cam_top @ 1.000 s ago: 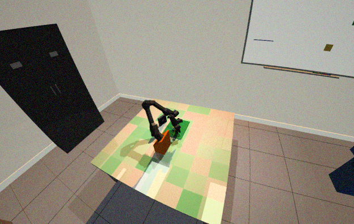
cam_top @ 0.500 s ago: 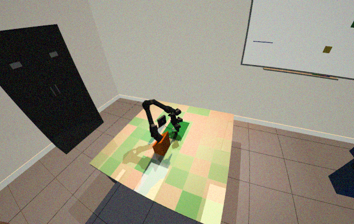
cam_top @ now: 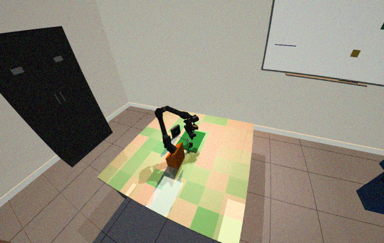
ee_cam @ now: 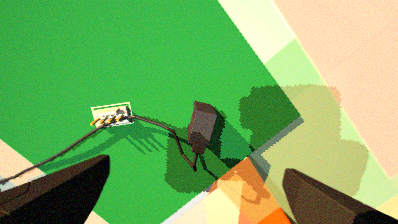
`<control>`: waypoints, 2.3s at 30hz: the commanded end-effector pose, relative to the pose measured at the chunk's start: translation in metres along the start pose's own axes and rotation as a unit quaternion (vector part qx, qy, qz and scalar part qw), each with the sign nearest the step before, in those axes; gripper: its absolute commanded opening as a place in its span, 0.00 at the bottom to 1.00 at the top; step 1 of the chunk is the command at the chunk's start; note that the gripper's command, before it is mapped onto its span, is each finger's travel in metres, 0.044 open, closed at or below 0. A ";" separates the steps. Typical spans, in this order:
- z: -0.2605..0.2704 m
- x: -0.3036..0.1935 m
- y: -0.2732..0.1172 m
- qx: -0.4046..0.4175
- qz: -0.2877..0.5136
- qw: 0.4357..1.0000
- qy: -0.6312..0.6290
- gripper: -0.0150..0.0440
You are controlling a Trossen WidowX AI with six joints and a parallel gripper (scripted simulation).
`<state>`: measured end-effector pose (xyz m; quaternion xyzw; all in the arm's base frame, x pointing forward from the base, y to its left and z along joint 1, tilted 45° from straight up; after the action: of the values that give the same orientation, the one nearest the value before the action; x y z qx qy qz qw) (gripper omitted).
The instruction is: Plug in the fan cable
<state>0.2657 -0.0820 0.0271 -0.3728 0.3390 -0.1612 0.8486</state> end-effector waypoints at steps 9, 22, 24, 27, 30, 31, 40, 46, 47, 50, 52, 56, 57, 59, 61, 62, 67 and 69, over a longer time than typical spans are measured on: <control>-0.014 0.003 -0.038 0.018 0.004 0.998 0.060 1.00; -0.014 0.003 0.045 0.023 0.006 0.997 0.077 1.00; -0.014 0.002 0.053 0.024 0.007 0.997 0.077 1.00; -0.014 0.002 0.053 0.024 0.007 0.997 0.077 1.00; -0.014 0.002 0.054 0.023 0.007 0.997 0.077 1.00; -0.014 0.002 0.055 0.023 0.007 0.997 0.077 1.00; -0.013 0.003 0.070 0.023 0.007 0.997 0.077 1.00; -0.012 0.002 0.080 0.023 0.007 0.997 0.077 1.00; -0.012 0.002 0.081 0.023 0.007 0.997 0.077 1.00; -0.012 0.002 0.086 0.024 0.007 0.997 0.077 1.00; -0.012 0.002 0.089 0.024 0.007 0.997 0.077 1.00; -0.011 0.001 0.096 0.024 0.008 0.997 0.077 1.00; -0.011 0.001 0.098 0.024 0.008 0.997 0.077 1.00; -0.011 0.001 0.101 0.024 0.008 0.997 0.077 1.00; -0.011 0.001 0.103 0.024 0.008 0.997 0.077 1.00; -0.011 0.001 0.103 0.024 0.008 0.997 0.077 1.00; -0.011 0.001 0.101 0.023 0.006 0.997 0.074 0.87; -0.011 0.001 0.101 0.023 0.006 0.997 0.074 0.78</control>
<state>0.2611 -0.0204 -0.0541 -0.3383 0.4000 -0.1915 0.8300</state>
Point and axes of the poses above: the point midway between the two fingers, 35 mm back from their tips, its own y axis out along the fingers, its own z axis across the jaws, x = y × z, the point moved 9 cm from there along -y, back along the fingers, and after that the axes turned 3 degrees about -y, right-handed, at the moved point
